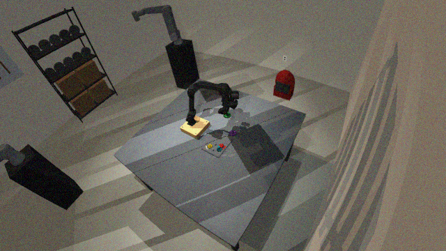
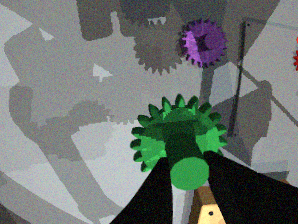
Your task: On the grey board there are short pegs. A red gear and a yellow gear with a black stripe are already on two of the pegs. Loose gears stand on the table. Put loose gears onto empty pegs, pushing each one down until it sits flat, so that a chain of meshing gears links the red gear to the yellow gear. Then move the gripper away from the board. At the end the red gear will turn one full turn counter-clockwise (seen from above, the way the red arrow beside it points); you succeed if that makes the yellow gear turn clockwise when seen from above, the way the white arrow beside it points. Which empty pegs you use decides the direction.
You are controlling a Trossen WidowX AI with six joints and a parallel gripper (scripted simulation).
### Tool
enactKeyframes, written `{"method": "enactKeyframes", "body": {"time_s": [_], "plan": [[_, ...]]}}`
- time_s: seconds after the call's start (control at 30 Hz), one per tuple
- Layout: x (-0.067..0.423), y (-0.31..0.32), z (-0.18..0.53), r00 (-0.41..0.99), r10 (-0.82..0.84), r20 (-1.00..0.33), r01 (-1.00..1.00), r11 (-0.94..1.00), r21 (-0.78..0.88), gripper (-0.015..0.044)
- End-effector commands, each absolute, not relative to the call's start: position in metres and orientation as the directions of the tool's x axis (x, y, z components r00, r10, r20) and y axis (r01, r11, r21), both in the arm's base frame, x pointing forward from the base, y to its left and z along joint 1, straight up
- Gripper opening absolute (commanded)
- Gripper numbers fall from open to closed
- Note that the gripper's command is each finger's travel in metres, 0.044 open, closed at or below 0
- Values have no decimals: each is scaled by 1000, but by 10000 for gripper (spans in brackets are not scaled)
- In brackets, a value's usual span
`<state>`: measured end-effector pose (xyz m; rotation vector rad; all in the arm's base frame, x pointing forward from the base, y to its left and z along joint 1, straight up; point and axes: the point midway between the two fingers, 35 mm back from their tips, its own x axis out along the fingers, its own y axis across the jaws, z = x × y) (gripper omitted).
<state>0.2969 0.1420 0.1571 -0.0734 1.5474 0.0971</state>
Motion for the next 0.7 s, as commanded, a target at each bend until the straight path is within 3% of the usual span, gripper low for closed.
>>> {"method": "enactKeyframes", "body": {"time_s": [0.0,0.67], "plan": [[295,141,168,24,20,-1000,-113,993,17,0],[314,105,157,28,12,-1000,-103,995,9,0]]}}
